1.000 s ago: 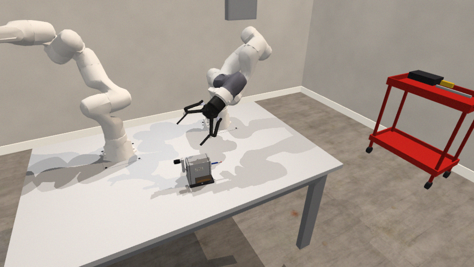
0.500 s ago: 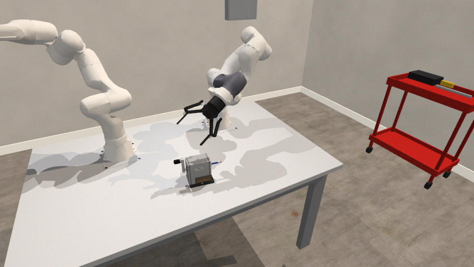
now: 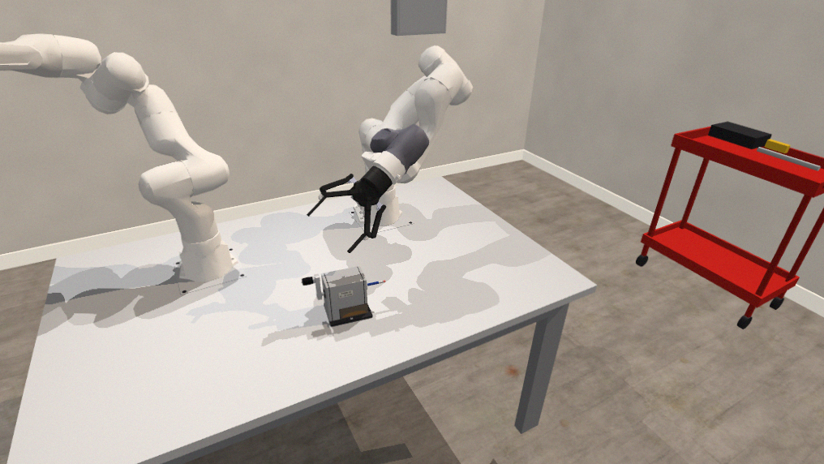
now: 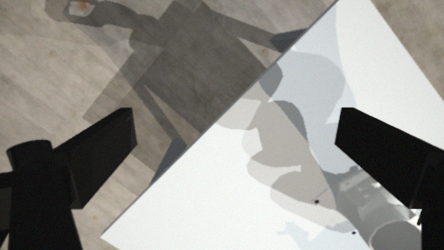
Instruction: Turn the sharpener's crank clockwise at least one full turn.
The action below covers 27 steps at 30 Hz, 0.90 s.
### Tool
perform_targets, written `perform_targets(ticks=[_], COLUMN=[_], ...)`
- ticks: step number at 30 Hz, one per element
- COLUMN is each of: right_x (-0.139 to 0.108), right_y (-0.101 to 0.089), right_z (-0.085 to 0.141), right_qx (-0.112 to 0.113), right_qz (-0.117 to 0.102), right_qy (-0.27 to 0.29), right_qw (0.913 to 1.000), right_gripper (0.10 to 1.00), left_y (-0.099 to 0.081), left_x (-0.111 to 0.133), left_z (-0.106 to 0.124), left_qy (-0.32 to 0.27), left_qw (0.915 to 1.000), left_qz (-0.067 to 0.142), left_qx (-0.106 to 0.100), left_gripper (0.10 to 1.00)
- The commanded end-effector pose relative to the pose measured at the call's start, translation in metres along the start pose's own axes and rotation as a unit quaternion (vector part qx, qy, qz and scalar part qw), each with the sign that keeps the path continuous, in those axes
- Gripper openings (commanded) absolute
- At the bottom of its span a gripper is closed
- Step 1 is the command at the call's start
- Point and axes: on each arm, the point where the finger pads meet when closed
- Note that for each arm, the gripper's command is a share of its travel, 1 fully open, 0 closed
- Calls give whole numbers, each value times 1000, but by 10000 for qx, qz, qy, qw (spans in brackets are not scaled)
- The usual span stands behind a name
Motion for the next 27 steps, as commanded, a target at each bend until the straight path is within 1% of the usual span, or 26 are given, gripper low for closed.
perform_targets(ticks=[1,6,8,11,18,27], right_x=[-1,-1,-1,-1,-1,-1], right_y=[0,0,0,0,0,0], right_z=[1,1,1,1,1,1], right_qx=[9,9,9,9,9,9], right_qz=[9,9,9,9,9,9], right_qy=[-91,-91,-91,-91,-91,-91], right_qw=[10000,10000,10000,10000,10000,10000], right_gripper=[1000,1000,1000,1000,1000,1000], left_y=[0,0,1,2,3,4], left_x=[0,1,3,11,13,21], left_z=[0,1,4,13,16,24], left_qy=[1,-49,-208,-673,-842,-1336], left_qw=[10000,10000,9997,9972,9957,9890], left_qz=[-1,17,75,236,291,441], left_qx=[0,14,62,214,273,459], left_gripper=[1000,1000,1000,1000,1000,1000])
Point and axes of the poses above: on each arm, the point where the finger pads meet when closed, its own y axis out along the fingers, its own z axis across the jaws, x = y × z, and after that the axes turned 9 degrees about y, right-handed
